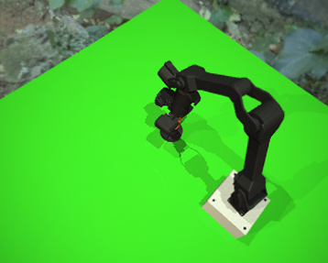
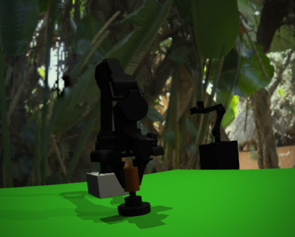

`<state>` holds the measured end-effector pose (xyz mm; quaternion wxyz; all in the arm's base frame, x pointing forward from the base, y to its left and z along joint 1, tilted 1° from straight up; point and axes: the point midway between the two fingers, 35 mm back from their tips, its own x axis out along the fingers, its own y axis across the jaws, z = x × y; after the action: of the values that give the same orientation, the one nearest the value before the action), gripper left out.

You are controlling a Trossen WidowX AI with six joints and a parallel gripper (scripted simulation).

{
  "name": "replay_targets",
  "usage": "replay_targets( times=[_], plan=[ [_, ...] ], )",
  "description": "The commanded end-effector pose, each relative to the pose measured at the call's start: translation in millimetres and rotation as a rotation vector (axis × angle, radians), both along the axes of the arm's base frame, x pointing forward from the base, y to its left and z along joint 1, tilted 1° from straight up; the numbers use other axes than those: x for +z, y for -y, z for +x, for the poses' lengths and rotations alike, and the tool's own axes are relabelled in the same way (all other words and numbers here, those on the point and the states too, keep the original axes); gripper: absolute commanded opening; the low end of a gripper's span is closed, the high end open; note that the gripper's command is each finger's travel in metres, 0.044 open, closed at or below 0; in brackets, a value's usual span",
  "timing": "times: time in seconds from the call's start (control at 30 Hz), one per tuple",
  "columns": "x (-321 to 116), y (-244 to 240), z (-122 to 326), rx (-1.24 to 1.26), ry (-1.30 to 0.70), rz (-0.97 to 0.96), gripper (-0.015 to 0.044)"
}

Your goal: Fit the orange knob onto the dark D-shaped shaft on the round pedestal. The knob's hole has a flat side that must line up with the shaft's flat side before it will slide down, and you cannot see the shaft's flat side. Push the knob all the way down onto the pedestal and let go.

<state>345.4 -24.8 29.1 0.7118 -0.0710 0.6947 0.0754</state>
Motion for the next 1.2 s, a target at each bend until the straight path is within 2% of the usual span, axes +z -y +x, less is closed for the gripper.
replay_targets(
  times=[0.0,0.3,1.17],
  plan=[
    [3.9,0.4,2.9,0.004,0.007,-0.002,0.0],
    [6.9,0.5,5.3,0.213,0.008,-0.008,0.0],
    [2.7,0.9,8.1,0.213,0.009,-0.008,0.0]
  ],
)
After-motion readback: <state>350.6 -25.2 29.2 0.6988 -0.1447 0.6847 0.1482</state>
